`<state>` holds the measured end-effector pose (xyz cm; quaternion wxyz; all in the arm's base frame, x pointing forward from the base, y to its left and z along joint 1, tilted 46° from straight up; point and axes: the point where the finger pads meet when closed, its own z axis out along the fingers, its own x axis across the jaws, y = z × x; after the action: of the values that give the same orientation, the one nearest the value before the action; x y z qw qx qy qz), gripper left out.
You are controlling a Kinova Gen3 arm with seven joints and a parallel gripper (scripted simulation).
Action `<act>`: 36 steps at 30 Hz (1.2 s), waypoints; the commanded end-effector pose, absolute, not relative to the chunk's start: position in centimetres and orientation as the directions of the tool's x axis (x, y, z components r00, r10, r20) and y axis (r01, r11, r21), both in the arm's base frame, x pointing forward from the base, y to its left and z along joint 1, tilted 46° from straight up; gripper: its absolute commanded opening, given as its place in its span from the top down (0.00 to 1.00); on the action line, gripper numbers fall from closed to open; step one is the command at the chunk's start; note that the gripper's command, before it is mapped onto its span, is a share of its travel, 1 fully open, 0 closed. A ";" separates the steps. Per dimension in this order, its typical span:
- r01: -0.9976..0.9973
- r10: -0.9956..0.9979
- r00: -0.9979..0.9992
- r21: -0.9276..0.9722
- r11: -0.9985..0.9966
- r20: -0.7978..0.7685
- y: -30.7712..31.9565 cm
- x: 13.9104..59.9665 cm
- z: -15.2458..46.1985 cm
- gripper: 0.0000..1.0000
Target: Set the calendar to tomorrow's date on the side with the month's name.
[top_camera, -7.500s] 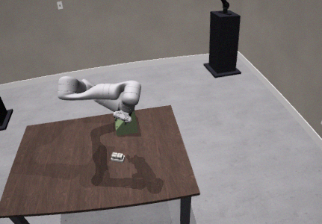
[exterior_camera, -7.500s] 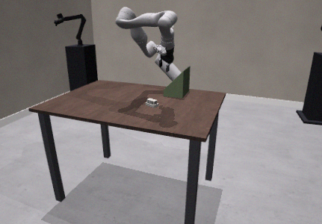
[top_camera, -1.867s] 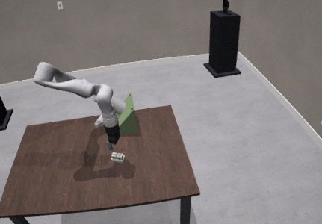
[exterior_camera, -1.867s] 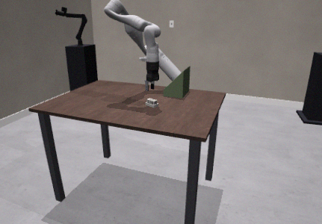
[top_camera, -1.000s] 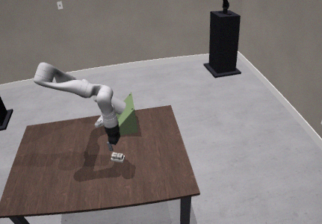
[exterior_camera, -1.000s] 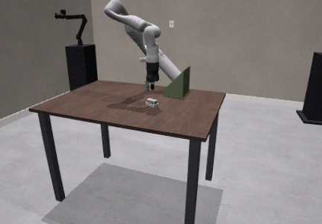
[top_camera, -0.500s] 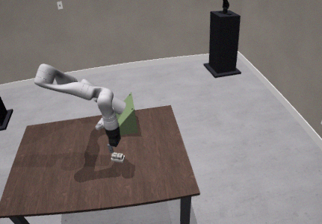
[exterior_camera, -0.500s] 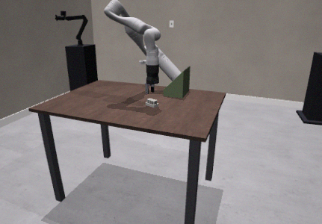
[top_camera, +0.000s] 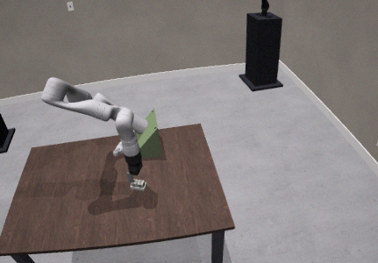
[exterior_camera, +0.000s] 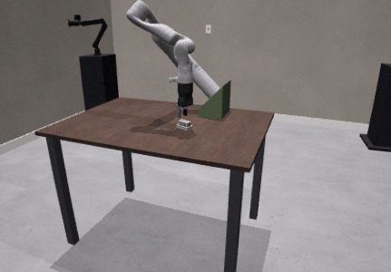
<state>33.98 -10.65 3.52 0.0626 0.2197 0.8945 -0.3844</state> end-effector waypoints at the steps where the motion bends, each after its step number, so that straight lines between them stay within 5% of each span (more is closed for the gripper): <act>1: 0.439 0.346 -0.896 -0.663 0.606 -0.277 -10.9 33.8 3.2 0.13; 36: 0.439 0.346 -0.896 -0.663 0.606 -0.277 -11.5 33.8 2.6 0.13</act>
<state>33.71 -11.59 2.63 0.0598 0.2197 0.8939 -0.3860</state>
